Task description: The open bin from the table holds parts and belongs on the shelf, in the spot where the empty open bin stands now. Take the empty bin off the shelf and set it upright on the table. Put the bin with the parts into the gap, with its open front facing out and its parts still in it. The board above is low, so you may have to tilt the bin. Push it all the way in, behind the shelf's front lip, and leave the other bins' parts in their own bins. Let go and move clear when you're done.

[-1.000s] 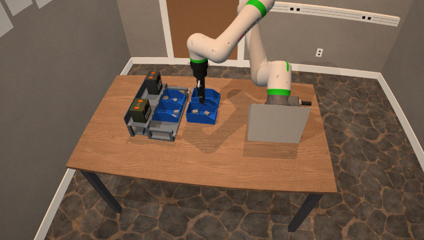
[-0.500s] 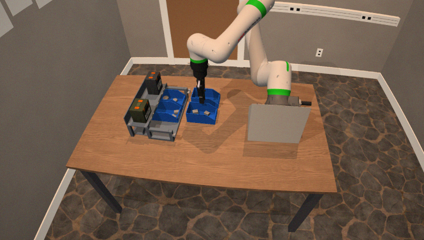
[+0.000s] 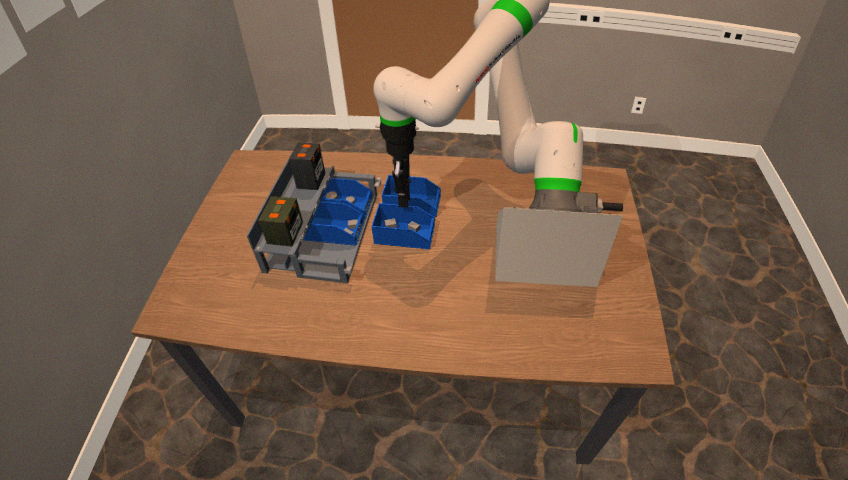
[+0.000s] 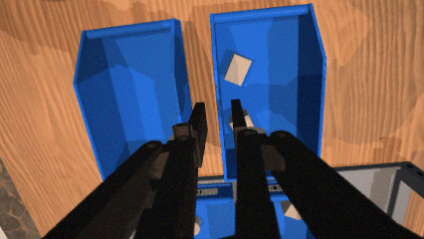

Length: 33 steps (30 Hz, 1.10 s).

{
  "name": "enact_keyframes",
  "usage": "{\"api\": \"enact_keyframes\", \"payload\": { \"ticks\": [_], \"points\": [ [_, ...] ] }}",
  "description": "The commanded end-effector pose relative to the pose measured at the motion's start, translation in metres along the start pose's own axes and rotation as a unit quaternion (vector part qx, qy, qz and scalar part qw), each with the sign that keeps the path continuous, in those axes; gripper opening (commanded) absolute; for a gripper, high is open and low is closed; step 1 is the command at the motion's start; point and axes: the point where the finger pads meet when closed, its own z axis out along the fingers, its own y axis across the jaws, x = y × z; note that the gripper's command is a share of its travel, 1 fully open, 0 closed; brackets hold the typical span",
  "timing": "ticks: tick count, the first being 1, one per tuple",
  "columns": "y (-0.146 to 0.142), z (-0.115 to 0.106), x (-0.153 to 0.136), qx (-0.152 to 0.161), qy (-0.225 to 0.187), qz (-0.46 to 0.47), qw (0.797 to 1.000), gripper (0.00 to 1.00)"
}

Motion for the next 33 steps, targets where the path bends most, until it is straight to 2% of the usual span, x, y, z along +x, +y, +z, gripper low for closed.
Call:
{"api": "enact_keyframes", "payload": {
  "ticks": [1,33],
  "points": [
    [0.0002,-0.0006,-0.0007,0.0,-0.001,0.0,1.0,0.24],
    [0.0002,0.0053,-0.0007,0.0,-0.001,0.0,1.0,0.24]
  ]
}}
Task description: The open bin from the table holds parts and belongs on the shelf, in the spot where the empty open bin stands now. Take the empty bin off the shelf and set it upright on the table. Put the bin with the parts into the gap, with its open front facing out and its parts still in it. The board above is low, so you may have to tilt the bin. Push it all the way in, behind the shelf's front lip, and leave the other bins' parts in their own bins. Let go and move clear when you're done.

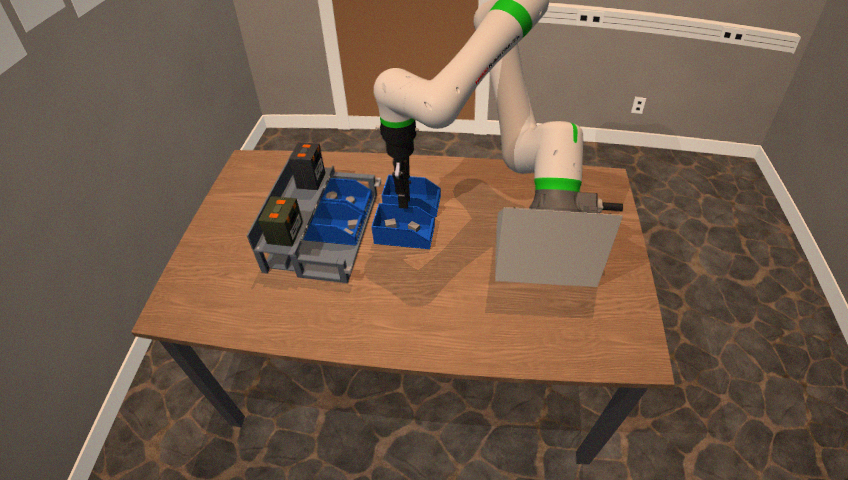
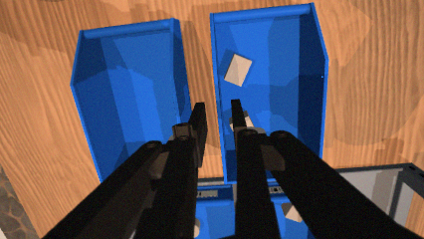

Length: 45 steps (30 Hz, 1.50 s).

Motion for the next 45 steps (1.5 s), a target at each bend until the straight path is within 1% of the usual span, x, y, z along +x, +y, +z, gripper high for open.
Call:
{"api": "enact_keyframes", "payload": {
  "ticks": [1,13,27,45],
  "points": [
    [0.0,0.002,-0.001,0.0,-0.001,0.0,1.0,0.24],
    [0.0,0.02,-0.001,0.0,-0.001,0.0,1.0,0.24],
    [0.0,0.035,-0.001,0.0,-0.001,0.0,1.0,0.24],
    [0.0,0.038,-0.001,0.0,-0.001,0.0,1.0,0.24]
  ]
}}
